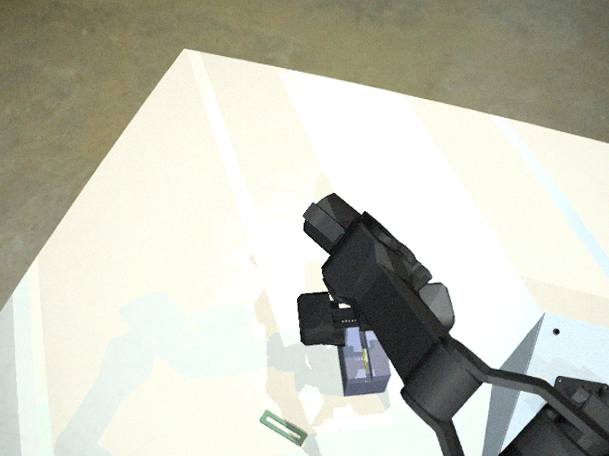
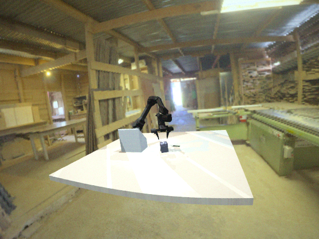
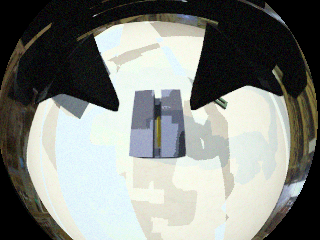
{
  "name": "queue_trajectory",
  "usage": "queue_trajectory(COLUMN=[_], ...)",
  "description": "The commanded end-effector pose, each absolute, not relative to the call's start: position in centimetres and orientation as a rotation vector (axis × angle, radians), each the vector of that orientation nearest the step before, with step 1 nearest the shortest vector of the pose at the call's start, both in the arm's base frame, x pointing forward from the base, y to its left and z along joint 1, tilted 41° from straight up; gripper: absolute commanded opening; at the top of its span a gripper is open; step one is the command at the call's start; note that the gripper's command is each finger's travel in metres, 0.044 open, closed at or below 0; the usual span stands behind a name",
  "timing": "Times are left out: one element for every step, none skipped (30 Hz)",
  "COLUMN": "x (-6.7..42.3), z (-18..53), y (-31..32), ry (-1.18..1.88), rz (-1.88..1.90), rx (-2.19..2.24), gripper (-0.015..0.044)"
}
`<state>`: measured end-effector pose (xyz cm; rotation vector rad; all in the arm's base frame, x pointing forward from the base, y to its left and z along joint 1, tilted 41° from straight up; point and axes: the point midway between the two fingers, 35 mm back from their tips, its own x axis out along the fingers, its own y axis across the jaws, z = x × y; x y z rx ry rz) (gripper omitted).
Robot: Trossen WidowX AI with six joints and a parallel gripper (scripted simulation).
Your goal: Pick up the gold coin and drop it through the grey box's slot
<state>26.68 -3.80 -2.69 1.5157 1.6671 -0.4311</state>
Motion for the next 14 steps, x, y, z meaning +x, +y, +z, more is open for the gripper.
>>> queue_trajectory(x=[26.4, 26.2, 26.2, 26.2, 26.2, 26.2, 26.2, 26.2, 26.2, 26.2, 26.2, 26.2, 26.2, 26.2], z=[-0.4, 0.4, 0.6, 0.6, 0.6, 0.6, 0.6, 0.6, 0.6, 0.6, 0.6, 0.6, 0.6, 0.6], y=[-5.8, -6.3, -6.5, -6.5, -6.5, -6.5, -6.5, -6.5, -6.5, -6.5, -6.5, -6.5, -6.5, -6.5], ry=[1.663, 1.665, 1.666, 1.666, 1.666, 1.666, 1.666, 1.666, 1.666, 1.666, 1.666, 1.666, 1.666, 1.666], rz=[-0.431, -0.431, -0.43, -0.43, -0.43, -0.43, -0.43, -0.43, -0.43, -0.43, -0.43, -0.43, -0.43, -0.43], rx=[1.513, 1.516, 1.517, 1.517, 1.517, 1.517, 1.517, 1.517, 1.517, 1.517, 1.517, 1.517, 1.517, 1.517], gripper=[0.044, 0.044, 0.044, 0.044, 0.044, 0.044, 0.044, 0.044, 0.044, 0.044, 0.044, 0.044, 0.044, 0.044])
